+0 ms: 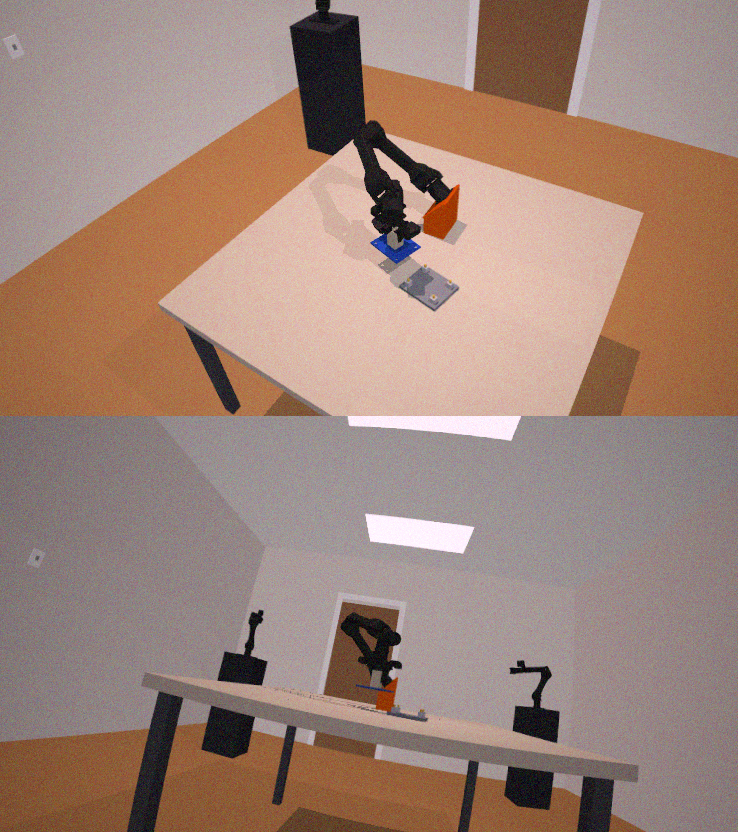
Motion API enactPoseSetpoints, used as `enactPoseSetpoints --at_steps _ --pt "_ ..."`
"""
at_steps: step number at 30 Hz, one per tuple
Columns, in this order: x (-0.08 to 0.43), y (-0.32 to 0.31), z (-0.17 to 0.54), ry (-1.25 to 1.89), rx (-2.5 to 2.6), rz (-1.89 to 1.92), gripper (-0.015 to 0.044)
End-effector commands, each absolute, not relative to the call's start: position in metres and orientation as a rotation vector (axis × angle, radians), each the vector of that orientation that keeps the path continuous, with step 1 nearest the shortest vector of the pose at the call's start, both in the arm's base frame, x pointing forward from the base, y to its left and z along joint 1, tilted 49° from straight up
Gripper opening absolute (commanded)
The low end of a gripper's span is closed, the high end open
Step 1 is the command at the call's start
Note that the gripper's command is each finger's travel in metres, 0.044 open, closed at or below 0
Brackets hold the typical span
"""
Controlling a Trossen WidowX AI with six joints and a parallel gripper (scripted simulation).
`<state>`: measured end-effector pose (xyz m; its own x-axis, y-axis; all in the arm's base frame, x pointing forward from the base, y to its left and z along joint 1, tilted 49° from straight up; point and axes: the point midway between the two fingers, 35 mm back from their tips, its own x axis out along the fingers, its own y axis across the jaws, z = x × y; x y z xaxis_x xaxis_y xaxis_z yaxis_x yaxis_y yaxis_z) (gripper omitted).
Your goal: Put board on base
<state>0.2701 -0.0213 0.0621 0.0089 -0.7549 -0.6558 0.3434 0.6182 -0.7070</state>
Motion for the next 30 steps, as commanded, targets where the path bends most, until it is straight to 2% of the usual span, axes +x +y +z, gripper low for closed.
enactPoseSetpoints --at_steps 1,30 --pt "0.276 -0.015 0.056 1.302 -0.394 -0.889 0.0" --pt "0.305 0.03 0.008 1.32 -0.424 -0.858 0.0"
